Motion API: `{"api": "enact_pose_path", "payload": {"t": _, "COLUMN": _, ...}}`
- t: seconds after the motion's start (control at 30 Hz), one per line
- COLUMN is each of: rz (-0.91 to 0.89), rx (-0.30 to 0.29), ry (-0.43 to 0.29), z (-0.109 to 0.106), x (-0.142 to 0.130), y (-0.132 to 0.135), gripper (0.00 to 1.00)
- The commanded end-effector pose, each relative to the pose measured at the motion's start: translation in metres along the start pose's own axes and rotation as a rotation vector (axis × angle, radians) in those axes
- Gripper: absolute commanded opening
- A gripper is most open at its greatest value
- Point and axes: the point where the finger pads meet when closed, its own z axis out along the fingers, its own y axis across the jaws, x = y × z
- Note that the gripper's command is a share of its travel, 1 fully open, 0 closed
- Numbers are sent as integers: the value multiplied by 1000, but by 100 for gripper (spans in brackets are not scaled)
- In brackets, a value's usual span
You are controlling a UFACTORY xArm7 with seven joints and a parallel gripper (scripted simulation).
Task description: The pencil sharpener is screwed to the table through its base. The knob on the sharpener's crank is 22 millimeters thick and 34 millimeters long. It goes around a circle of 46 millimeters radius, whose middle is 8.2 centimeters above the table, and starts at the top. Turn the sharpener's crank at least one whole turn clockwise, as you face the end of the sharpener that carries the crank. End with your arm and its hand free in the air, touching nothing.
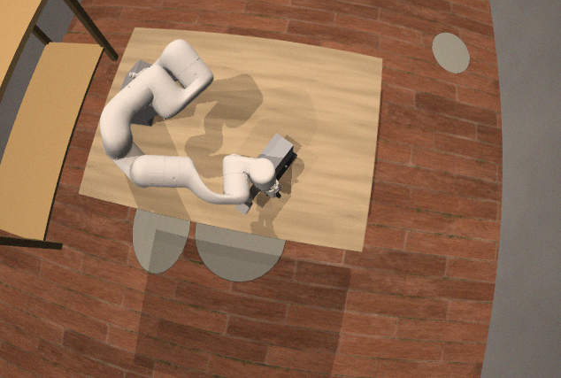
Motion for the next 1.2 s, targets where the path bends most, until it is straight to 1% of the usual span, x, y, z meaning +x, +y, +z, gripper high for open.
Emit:
{"api": "enact_pose_path", "payload": {"t": 0.0, "rz": 0, "rx": 3, "ry": 1, "z": -1, "x": 0, "y": -1, "gripper": 0}}
{"api": "enact_pose_path", "payload": {"t": 0.67, "rz": 0, "rx": 3, "ry": 1, "z": 2, "x": 0, "y": -1, "gripper": 0}}
{"api": "enact_pose_path", "payload": {"t": 0.93, "rz": 0, "rx": 3, "ry": 1, "z": 12, "x": 0, "y": 3, "gripper": 0}}
{"api": "enact_pose_path", "payload": {"t": 1.17, "rz": 0, "rx": 3, "ry": 1, "z": 24, "x": 0, "y": 12, "gripper": 0}}
